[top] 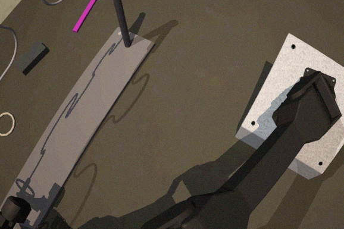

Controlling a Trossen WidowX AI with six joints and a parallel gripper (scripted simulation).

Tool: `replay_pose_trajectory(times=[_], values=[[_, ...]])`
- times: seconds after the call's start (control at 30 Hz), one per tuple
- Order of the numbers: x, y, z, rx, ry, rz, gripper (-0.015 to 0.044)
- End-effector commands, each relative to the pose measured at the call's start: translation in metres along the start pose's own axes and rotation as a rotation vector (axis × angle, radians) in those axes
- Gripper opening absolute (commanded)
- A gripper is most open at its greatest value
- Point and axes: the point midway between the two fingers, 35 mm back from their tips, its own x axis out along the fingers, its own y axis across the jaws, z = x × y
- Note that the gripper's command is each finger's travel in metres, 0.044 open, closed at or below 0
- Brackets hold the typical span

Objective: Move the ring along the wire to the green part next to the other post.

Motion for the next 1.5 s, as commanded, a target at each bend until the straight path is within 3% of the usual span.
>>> replay_pose_trajectory(times=[0.0,0.77,1.17,1.47], values=[[0.0076,0.0004,0.0021,0.008,-0.002,0.002,0.016],[0.009,0.0002,0.0021,0.008,-0.002,0.002,0.016],[0.0087,-0.0001,0.0022,0.003,-0.004,0.001,-0.015],[0.0088,-0.0009,0.0082,0.004,-0.004,-0.001,-0.015]])
